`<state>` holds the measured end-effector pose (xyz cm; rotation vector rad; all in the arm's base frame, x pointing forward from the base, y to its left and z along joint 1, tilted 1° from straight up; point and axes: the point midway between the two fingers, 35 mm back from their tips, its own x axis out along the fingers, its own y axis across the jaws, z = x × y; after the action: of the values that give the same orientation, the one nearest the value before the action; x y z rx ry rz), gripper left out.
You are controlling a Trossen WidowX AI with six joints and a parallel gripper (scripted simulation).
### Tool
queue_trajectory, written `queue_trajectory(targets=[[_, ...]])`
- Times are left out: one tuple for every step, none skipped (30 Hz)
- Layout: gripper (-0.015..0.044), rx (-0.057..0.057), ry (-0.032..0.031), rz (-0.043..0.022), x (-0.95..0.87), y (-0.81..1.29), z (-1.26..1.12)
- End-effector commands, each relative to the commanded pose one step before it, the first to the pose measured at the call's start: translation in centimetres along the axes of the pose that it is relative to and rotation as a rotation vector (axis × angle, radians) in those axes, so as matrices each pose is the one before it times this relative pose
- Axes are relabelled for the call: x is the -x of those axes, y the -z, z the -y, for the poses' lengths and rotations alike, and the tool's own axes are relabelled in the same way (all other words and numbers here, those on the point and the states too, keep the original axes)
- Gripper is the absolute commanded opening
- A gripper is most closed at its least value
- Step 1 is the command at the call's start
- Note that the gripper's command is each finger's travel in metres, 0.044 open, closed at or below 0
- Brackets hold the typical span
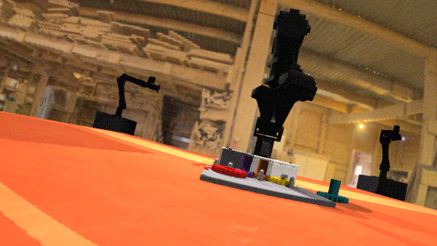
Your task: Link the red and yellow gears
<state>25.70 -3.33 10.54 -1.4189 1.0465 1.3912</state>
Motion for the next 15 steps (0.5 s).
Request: queue_trajectory(targets=[[0.0376, 0.0013, 0.00746, -0.0029, 1.047, -0.035, -0.079], [0.0402, 0.0, 0.0, 0.0, 0.0, 0.0, 0.0], [0.0429, 0.0, 0.0, 0.0, 0.0, 0.0, 0.0], [0.044, 0.0, 0.0, 0.0, 0.0, 0.0, 0.0], [0.044, 0.0, 0.0, 0.0, 0.0, 0.0, 0.0], [0.044, 0.0, 0.0, 0.0, 0.0, 0.0, 0.0], [0.044, 0.0, 0.0, 0.0, 0.0, 0.0, 0.0], [0.044, 0.0, 0.0, 0.0, 0.0, 0.0, 0.0], [0.044, 0.0, 0.0, 0.0, 0.0, 0.0, 0.0], [0.044, 0.0, 0.0, 0.0, 0.0, 0.0, 0.0], [0.044, 0.0, 0.0, 0.0, 0.0, 0.0, 0.0], [0.044, 0.0, 0.0, 0.0, 0.0, 0.0, 0.0], [0.044, 0.0, 0.0, 0.0, 0.0, 0.0, 0.0], [0.044, 0.0, 0.0, 0.0, 0.0, 0.0, 0.0], [0.044, 0.0, 0.0, 0.0, 0.0, 0.0, 0.0]])
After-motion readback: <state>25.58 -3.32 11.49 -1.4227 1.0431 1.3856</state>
